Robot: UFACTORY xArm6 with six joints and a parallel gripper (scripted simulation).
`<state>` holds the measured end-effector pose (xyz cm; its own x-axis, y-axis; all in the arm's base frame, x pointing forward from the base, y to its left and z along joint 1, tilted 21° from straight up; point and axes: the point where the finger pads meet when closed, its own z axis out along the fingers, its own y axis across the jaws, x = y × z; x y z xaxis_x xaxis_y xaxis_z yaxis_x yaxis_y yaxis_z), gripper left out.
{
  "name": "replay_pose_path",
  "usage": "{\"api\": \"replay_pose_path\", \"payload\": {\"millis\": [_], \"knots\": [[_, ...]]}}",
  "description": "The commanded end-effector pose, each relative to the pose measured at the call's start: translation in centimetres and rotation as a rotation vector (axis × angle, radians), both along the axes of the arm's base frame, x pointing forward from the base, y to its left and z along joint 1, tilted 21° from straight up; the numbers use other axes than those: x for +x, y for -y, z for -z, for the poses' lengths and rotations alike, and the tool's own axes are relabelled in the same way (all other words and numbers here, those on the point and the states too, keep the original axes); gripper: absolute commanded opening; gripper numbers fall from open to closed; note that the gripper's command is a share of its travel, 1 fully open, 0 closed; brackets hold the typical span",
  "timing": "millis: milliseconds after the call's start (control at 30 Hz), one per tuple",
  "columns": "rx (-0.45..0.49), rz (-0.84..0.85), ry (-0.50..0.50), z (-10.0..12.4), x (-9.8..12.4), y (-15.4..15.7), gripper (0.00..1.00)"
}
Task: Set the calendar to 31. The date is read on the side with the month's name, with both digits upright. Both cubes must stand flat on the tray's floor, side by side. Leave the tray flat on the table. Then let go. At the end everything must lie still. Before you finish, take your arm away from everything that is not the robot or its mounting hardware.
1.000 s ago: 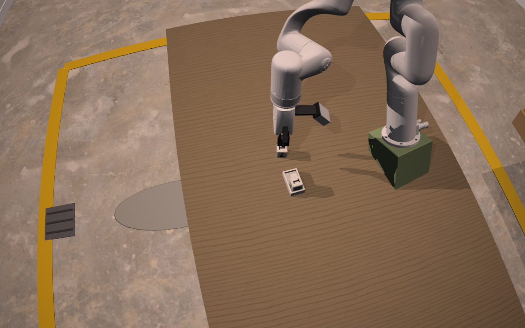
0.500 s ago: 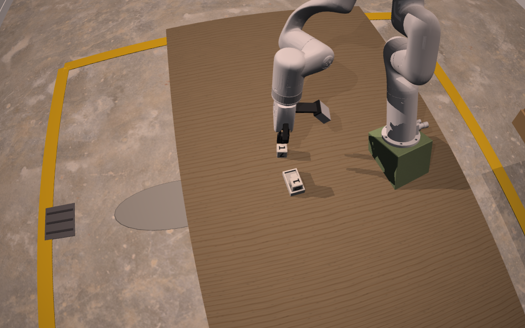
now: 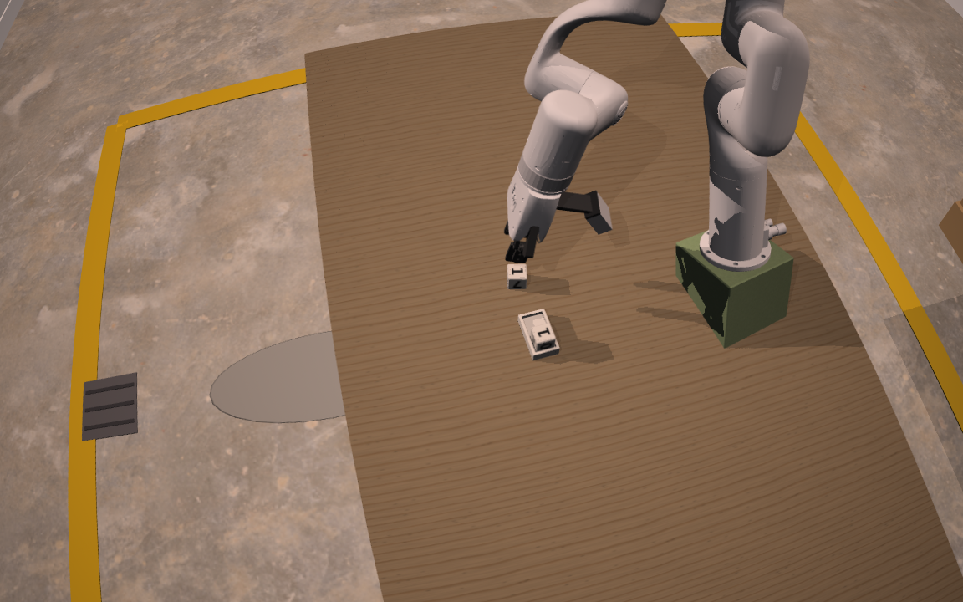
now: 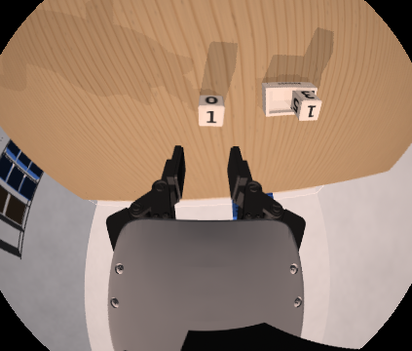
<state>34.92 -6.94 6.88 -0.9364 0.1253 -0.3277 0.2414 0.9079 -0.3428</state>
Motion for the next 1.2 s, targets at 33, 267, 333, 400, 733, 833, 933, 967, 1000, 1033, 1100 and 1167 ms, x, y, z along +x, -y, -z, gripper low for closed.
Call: {"api": "replay_pose_path", "payload": {"millis": [33, 267, 333, 400, 733, 833, 933, 967, 1000, 1033, 1100, 1167], "knots": [[-0.015, -0.035, 0.089, 0.1, -0.3, -0.4, 0.47], [-0.013, -0.041, 0.097, 0.3, -0.7, -0.6, 0.47], [-0.013, -0.041, 0.097, 0.3, -0.7, -0.6, 0.47], [-0.013, -0.041, 0.097, 0.3, -0.7, -0.6, 0.47], [-0.051, -0.052, 0.146, 0.5, -1.1, -0.4, 0.47], [-0.069, -0.062, 0.180, 0.5, -1.2, -0.3, 0.47], [-0.074, -0.066, 0.193, 0.5, -1.2, -0.3, 0.47], [-0.079, -0.071, 0.207, 0.6, -1.2, -0.3, 0.47], [-0.083, -0.076, 0.221, 0.6, -1.3, -0.2, 0.47], [-0.087, -0.081, 0.236, 0.6, -1.3, -0.2, 0.47], [-0.092, -0.092, 0.265, 0.6, -1.2, -0.2, 0.47], [-0.094, -0.104, 0.293, 0.5, -1.2, -0.3, 0.47]]}}
